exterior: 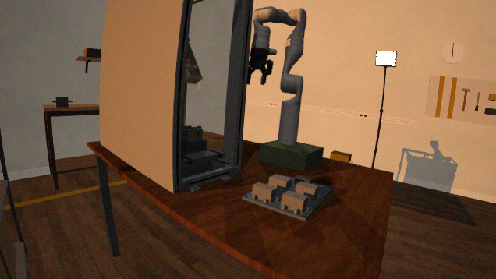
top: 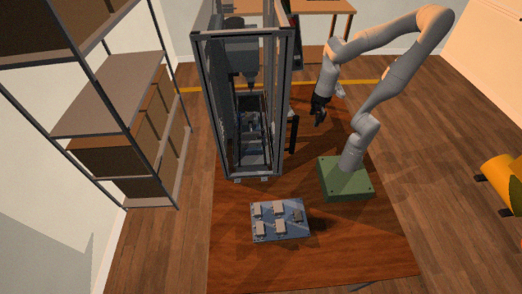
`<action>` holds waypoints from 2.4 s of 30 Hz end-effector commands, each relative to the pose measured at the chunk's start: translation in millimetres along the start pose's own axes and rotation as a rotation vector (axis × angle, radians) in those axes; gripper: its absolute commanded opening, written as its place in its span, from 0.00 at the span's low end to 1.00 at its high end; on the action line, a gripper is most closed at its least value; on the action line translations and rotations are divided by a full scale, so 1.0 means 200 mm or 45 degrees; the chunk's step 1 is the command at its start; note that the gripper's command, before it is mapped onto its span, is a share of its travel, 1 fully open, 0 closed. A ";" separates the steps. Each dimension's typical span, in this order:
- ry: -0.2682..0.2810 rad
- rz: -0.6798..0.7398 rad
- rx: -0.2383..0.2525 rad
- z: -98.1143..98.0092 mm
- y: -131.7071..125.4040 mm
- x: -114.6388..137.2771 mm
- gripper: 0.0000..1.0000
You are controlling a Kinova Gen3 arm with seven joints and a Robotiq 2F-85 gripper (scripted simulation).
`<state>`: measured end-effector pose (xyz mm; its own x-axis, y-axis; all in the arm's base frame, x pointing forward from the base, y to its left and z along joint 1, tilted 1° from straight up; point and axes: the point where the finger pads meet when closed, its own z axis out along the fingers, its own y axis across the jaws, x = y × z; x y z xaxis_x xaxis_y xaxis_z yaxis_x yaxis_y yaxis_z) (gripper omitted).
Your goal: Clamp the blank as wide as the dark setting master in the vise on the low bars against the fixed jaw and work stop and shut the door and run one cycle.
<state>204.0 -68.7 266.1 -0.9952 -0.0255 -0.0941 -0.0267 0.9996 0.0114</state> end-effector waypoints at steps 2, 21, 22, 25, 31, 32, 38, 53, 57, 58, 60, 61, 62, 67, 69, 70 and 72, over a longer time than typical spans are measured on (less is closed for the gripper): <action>-0.002 0.000 0.000 0.00 0.00 0.00 0.80; -0.002 0.000 0.000 0.02 0.00 -0.15 0.80; -0.002 0.000 0.000 0.02 0.00 -0.15 0.80; -0.002 0.000 0.000 0.02 0.00 -0.18 0.80; -0.002 0.000 0.000 0.04 0.00 -0.30 0.80; -0.002 0.000 0.000 0.04 0.00 -0.30 0.80; -0.002 0.000 0.000 0.04 0.00 -0.30 0.80; -0.002 0.000 -0.001 0.04 0.00 -0.39 0.80; -0.002 0.000 -0.001 0.04 0.00 -0.39 0.80; -0.002 0.000 -0.001 0.04 0.00 -0.39 0.80; -0.002 0.000 -0.001 0.04 0.00 -0.39 0.39; -0.002 0.000 -0.001 0.04 0.00 -0.39 0.39; -0.002 0.000 -0.001 0.04 0.00 -0.39 0.39; -0.002 0.000 -0.001 0.04 0.00 -0.39 0.39; -0.002 0.000 -0.001 0.04 0.00 -0.39 0.39; -0.002 0.000 -0.001 0.04 0.00 -0.39 0.39; -0.002 0.000 -0.001 0.04 0.00 -0.39 0.39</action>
<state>281.5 -66.6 264.2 -0.9952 -0.0255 -0.0946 -0.0268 0.9996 0.0118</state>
